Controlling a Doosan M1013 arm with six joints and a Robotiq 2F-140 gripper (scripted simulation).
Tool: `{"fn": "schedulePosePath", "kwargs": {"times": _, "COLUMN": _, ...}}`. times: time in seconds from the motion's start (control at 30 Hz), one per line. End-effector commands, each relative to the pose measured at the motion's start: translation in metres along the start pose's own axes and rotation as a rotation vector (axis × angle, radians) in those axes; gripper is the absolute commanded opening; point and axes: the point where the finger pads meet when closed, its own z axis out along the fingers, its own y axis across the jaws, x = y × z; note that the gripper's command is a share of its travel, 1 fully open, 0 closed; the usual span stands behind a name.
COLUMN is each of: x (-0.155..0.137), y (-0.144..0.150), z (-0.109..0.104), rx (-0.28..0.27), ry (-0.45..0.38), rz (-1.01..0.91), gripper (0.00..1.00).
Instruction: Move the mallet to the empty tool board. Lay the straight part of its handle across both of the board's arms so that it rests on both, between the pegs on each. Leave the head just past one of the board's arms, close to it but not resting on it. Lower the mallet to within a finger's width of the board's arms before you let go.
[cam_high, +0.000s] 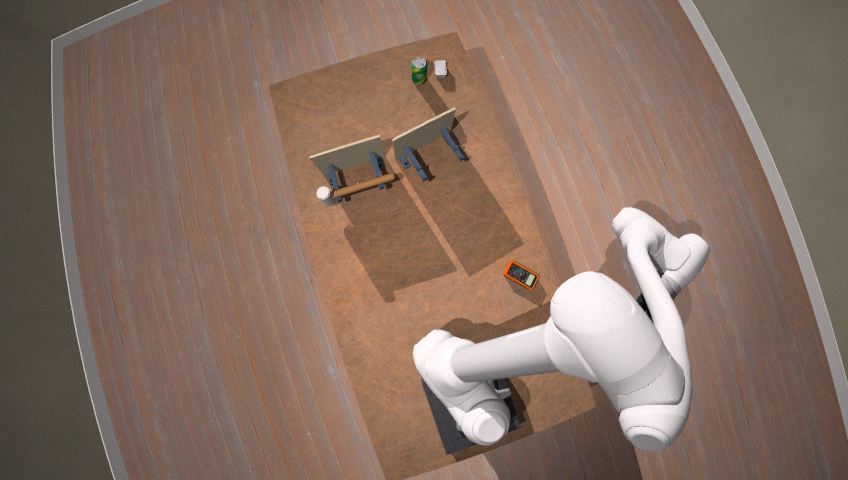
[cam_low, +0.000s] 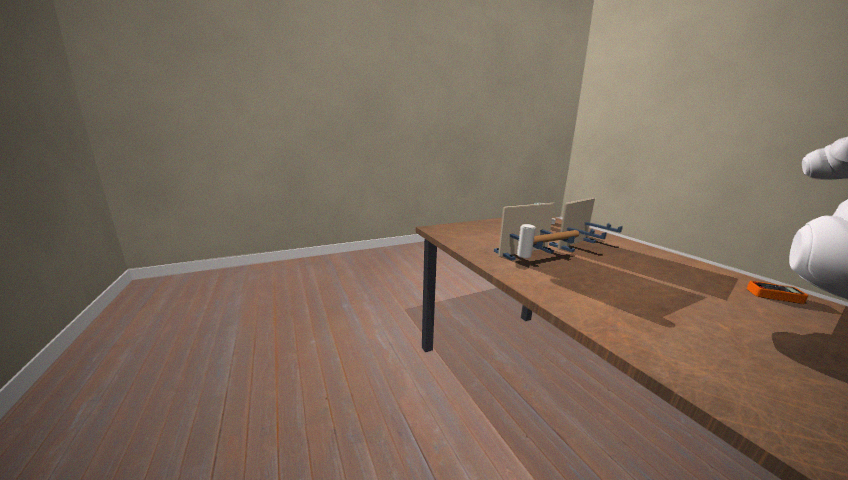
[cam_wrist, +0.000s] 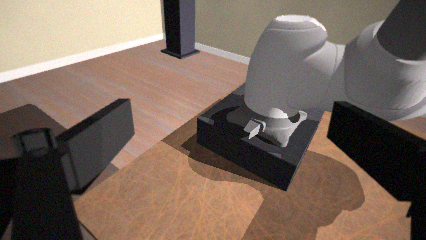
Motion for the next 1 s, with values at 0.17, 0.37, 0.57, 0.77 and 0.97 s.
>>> {"fn": "schedulePosePath", "kwargs": {"times": 0.17, "x": 0.000, "y": 0.000, "z": 0.000, "rx": 0.000, "ry": -0.001, "rz": 0.000, "gripper": 1.00}}
{"fn": "schedulePosePath", "kwargs": {"times": 0.37, "x": 0.000, "y": 0.000, "z": 0.000, "rx": 0.000, "ry": -0.001, "rz": 0.000, "gripper": 1.00}}
{"fn": "schedulePosePath", "kwargs": {"times": 0.57, "x": 0.000, "y": 0.000, "z": 0.000, "rx": 0.000, "ry": -0.001, "rz": 0.000, "gripper": 1.00}}
{"fn": "schedulePosePath", "kwargs": {"times": 0.77, "x": -0.002, "y": 0.005, "z": -0.003, "rx": 0.013, "ry": -0.014, "rz": -0.035, "gripper": 1.00}}
{"fn": "schedulePosePath", "kwargs": {"times": 0.97, "x": -0.012, "y": 0.028, "z": -0.013, "rx": 0.075, "ry": -0.066, "rz": -0.196, "gripper": 1.00}}
